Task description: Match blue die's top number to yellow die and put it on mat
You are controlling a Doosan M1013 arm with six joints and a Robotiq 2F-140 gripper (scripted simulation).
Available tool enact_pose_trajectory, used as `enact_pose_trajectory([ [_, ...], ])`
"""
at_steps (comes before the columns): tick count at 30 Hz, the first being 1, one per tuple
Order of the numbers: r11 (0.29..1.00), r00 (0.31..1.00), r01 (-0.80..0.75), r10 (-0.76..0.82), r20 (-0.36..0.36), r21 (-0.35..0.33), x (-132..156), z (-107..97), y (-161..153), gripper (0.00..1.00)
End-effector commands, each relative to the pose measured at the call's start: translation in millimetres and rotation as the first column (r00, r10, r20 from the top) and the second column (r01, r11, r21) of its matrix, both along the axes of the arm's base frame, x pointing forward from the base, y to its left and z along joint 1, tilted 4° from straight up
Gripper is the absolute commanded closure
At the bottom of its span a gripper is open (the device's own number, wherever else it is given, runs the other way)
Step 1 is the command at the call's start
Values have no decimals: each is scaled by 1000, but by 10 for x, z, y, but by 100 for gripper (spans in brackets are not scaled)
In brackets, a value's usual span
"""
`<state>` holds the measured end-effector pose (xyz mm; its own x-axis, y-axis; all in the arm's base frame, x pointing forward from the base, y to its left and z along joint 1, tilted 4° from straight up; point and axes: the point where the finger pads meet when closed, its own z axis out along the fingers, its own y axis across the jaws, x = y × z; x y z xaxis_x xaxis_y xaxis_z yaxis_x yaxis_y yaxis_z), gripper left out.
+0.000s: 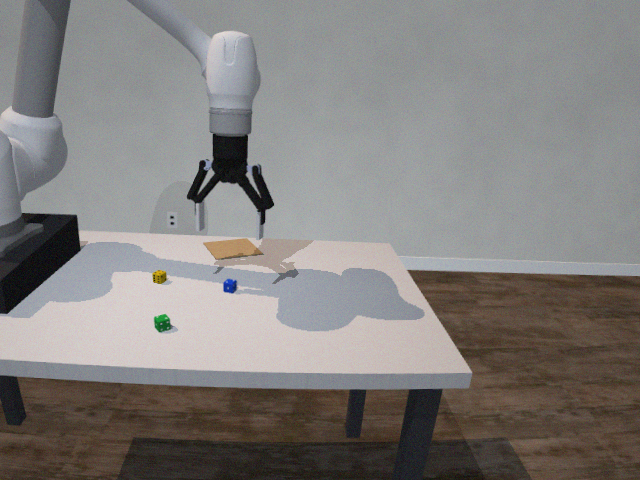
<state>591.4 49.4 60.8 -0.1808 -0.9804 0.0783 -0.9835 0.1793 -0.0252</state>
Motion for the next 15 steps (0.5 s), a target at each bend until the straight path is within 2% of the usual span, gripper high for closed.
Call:
enact_pose_trajectory([
  [1, 1000, 1000, 0, 0, -3, 5, 8, -3, 0, 0],
  [11, 998, 998, 67, -67, 2, 5, 9, -17, -1, 0],
  [15, 967, 967, 254, -254, 16, 9, 12, -59, -6, 0],
])
